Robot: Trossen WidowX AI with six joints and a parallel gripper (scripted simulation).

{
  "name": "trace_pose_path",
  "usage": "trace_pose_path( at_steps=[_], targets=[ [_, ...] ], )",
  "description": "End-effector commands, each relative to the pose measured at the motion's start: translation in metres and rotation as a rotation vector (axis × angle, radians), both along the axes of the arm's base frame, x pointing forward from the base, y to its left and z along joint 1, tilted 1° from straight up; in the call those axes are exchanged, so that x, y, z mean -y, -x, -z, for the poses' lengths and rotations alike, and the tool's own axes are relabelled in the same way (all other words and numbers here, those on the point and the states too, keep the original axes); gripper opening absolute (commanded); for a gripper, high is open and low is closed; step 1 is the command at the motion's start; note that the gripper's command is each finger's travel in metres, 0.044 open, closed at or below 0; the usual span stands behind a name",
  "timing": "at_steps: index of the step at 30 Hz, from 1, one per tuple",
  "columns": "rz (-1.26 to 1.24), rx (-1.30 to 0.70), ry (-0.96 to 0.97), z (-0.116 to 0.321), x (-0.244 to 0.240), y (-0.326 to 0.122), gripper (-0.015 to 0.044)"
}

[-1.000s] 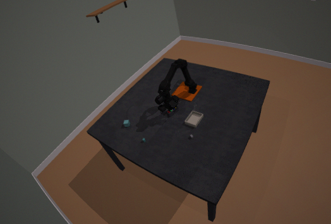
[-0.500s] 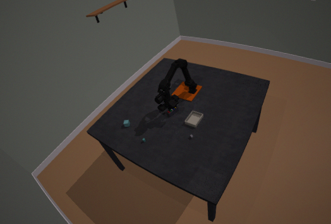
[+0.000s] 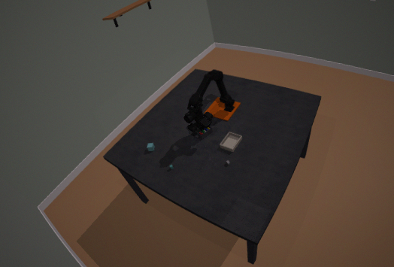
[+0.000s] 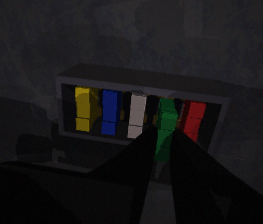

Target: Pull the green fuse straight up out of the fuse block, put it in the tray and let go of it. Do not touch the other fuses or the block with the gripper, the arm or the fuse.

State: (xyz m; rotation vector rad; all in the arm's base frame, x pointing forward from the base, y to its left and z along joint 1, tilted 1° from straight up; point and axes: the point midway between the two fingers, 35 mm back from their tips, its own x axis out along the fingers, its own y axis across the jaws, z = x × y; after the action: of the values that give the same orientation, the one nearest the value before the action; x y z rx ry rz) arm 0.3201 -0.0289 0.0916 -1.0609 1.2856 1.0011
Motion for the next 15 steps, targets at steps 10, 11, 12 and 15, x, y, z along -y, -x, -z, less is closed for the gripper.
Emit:
trace_pose_path(
  at_steps=[10,11,12,15],
  targets=[
    [0.000,0.007,-0.002,-0.0088,-0.0004,-0.0008,0.0000],
    [0.000,0.007,-0.002,-0.0093,-0.0004,-0.0007,0.0000],
    [0.000,0.007,-0.002,-0.0098,-0.0004,-0.0007,0.0000],
    [0.000,0.007,-0.002,-0.0113,-0.0004,-0.0006,0.0000]
  ],
)
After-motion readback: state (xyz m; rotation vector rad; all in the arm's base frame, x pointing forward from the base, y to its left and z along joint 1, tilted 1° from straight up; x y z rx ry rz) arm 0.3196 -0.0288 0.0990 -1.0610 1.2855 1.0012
